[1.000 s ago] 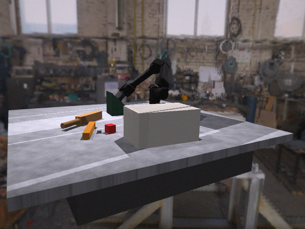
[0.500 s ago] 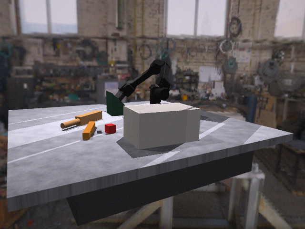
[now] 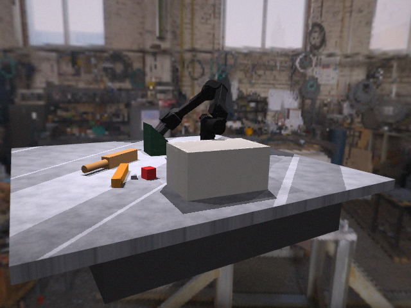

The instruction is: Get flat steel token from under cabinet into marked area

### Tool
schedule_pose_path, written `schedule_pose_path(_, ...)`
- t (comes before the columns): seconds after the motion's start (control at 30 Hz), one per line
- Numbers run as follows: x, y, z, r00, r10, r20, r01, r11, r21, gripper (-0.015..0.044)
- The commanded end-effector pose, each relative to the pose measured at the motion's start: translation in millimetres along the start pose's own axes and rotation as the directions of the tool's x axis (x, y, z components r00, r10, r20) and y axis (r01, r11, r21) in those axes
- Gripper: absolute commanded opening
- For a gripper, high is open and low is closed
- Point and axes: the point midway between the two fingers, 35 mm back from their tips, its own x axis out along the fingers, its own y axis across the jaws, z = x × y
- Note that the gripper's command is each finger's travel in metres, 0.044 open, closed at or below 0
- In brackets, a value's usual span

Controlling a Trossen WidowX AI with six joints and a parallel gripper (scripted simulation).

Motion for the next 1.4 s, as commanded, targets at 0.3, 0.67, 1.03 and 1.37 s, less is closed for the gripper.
schedule_pose_path(0.3, 0.8, -15.3, 0.7, 1.000, -0.013, 0.003, 0.013, 1.000, 0.002, 0.0000)
schedule_pose_path(0.67, 0.7, -22.3, 0.6, 1.000, -0.013, 0.003, 0.013, 1.000, 0.002, 0.0000)
schedule_pose_path(1.03, 0.6, -29.5, 0.5, 1.000, -0.014, 0.003, 0.014, 1.000, 0.002, 0.0000)
schedule_pose_path(1.37, 0.6, -35.7, 0.4, 1.000, -0.014, 0.003, 0.014, 1.000, 0.002, 0.0000)
